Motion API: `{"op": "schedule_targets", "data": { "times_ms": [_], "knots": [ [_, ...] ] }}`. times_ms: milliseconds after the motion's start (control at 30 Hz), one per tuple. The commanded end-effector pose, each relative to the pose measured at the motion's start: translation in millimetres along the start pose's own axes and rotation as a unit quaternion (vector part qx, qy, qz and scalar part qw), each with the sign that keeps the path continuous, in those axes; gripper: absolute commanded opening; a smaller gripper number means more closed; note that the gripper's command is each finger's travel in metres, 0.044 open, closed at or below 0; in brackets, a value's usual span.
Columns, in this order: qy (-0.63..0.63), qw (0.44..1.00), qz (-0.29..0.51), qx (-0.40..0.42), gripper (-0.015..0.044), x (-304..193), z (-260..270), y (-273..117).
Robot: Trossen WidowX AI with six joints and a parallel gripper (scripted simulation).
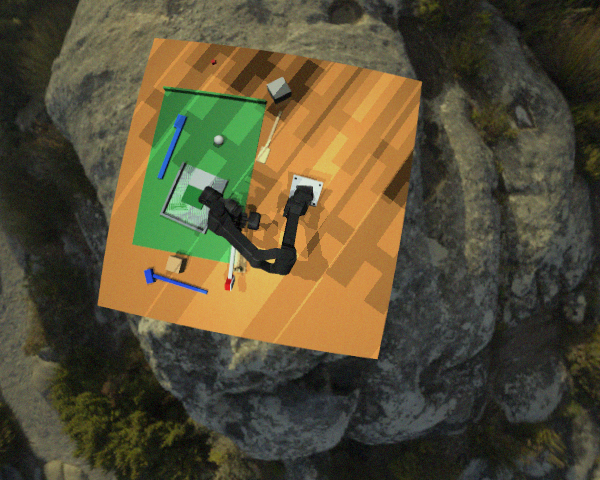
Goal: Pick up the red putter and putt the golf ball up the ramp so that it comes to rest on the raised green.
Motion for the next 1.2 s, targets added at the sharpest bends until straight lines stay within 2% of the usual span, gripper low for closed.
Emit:
{"op": "schedule_targets", "data": {
  "times_ms": [0, 133, 267, 900, 1167],
  "knots": [
    [0.006, 1.0, -0.002, -0.004, 0.0, 7, 2, -19],
    [0.014, 1.0, -0.005, -0.007, 0.0, 12, 6, -35],
    [0.025, 1.0, -0.002, -0.009, 0.0, 6, 3, -30],
    [0.302, 0.95, 0.056, -0.053, 0.0, -79, -33, -64],
    [0.415, 0.905, 0.065, -0.071, 0.0, -125, -45, -83]
  ]
}}
Point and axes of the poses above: the point midway between the two fingers, 35 mm back from their tips, its own y axis out along the fingers, its own z axis across the jaws, x = y × z, the point moved 2 cm from there along -y, back along the fingers, and after that the axes turned 14 degrees about y, right-handed, at the moved point
